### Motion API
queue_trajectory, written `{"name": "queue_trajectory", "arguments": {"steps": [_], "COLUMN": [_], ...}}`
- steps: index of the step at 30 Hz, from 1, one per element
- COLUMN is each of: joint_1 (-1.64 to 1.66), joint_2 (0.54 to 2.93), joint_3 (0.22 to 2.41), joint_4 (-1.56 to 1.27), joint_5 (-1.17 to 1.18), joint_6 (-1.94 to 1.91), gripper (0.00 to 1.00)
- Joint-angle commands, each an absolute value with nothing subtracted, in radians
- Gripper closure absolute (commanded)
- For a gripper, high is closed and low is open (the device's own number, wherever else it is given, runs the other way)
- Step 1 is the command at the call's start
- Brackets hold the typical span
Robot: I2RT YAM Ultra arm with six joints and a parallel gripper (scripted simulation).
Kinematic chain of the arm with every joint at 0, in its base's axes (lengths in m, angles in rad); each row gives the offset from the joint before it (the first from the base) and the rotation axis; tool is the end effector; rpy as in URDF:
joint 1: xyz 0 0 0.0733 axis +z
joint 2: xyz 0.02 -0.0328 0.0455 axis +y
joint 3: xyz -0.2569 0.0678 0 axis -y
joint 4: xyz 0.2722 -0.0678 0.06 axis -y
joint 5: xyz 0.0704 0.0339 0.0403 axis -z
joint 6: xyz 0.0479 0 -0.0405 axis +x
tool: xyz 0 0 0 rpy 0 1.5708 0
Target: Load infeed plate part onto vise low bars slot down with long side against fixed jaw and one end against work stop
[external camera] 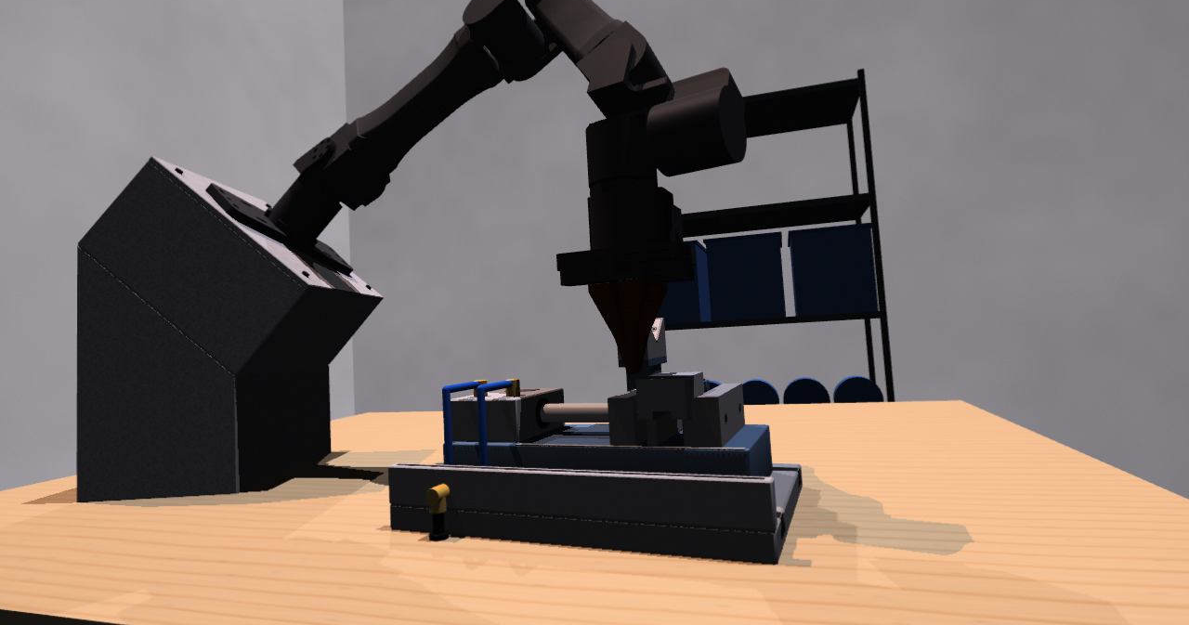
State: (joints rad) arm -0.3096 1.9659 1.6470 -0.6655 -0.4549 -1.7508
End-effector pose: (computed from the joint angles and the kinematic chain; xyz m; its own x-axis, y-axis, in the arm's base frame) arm 0.4437 -0.1187 0.2330 0.1006 -0.9601 -0.2610 -0.7881 0.0832 -0.6099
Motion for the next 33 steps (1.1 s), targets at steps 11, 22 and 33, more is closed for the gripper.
{"name": "queue_trajectory", "arguments": {"steps": [11, 22, 33], "joint_1": [-0.324, -0.325, -0.325], "joint_2": [1.941, 1.937, 1.937], "joint_3": [1.657, 1.64, 1.64], "joint_4": [-0.671, -0.665, -0.665], "joint_5": [-0.458, -0.459, -0.459], "joint_6": [-1.748, -1.749, -1.749], "gripper": [1.0, 1.0, 1.0]}}
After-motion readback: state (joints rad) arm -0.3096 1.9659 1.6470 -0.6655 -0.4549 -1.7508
